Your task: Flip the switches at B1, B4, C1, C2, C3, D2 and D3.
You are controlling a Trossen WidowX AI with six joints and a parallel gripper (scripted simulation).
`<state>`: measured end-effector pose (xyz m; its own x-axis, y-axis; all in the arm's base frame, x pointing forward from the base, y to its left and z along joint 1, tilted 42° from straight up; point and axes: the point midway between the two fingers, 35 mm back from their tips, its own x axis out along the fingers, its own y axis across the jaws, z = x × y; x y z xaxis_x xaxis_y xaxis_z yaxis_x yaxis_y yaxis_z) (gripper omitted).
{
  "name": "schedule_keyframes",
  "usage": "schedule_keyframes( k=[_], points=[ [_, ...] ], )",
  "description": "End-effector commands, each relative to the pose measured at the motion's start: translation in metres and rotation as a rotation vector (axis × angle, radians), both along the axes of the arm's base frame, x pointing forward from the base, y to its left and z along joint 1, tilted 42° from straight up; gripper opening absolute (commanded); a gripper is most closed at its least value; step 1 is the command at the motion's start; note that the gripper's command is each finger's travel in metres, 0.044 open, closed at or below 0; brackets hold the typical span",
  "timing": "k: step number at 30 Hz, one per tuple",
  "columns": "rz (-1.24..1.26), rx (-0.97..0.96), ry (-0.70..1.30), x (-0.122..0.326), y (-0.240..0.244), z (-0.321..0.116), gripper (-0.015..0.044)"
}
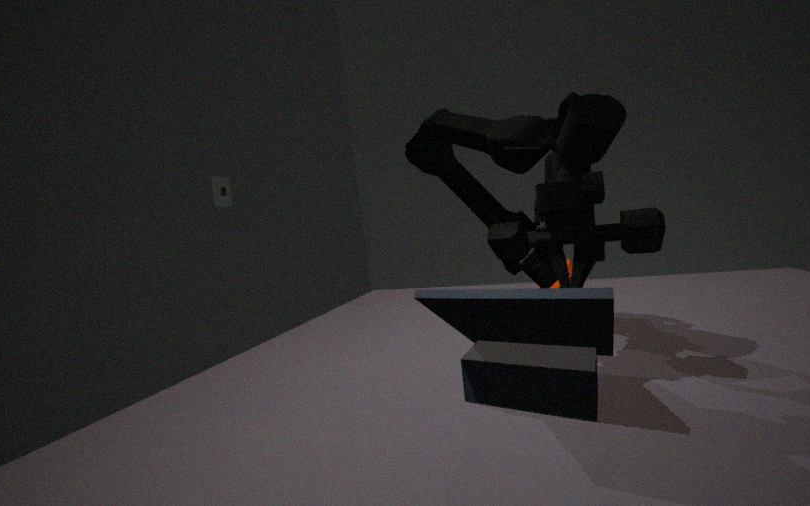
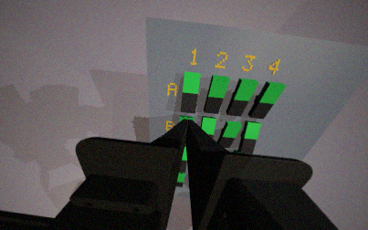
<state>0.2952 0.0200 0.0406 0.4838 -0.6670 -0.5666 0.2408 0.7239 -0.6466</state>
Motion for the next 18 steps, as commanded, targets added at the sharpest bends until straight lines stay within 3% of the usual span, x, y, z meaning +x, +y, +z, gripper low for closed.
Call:
schedule_keyframes(
  k=[1,18],
  points=[
    [0.002,0.002,0.009,-0.0009,-0.0007,-0.0022,0.0000],
    [0.002,0.002,0.009,0.0003,-0.0022,-0.0034,0.0000]
  ],
)
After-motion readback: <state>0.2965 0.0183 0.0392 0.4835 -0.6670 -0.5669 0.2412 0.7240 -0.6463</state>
